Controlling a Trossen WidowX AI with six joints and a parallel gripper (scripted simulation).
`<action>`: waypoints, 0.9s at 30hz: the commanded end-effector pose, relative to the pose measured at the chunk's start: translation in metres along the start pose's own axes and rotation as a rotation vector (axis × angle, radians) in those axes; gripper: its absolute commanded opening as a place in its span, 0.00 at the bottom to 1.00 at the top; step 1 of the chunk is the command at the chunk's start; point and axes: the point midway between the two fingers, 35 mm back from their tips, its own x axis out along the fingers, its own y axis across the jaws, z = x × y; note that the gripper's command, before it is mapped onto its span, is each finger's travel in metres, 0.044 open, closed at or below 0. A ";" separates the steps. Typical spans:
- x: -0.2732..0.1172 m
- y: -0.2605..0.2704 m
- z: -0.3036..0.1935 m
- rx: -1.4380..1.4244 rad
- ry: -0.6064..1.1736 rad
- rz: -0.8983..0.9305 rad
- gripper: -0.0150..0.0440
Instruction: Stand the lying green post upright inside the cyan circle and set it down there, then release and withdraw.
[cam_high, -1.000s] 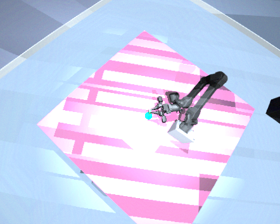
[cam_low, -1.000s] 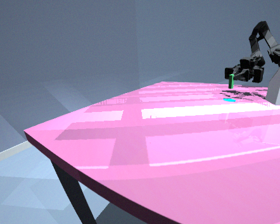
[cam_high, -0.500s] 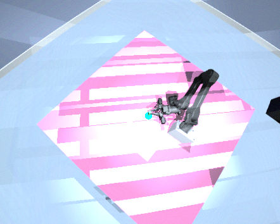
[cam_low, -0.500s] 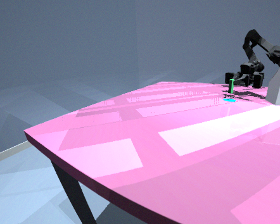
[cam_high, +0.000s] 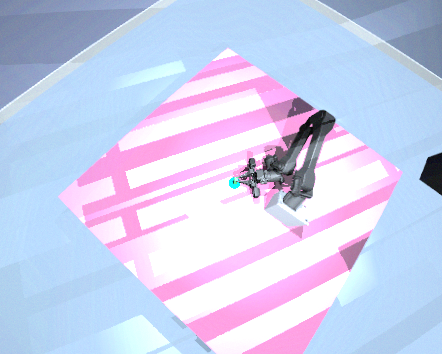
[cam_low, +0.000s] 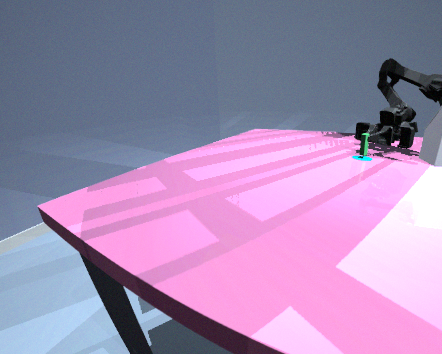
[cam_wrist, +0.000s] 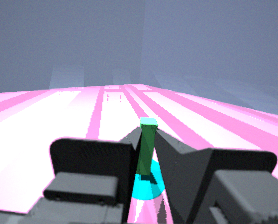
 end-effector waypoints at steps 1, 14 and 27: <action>0.002 -0.001 -0.008 -0.001 -0.001 0.000 0.29; 0.002 -0.001 -0.009 0.000 -0.001 0.000 0.38; 0.002 -0.001 -0.009 0.000 -0.001 0.000 0.93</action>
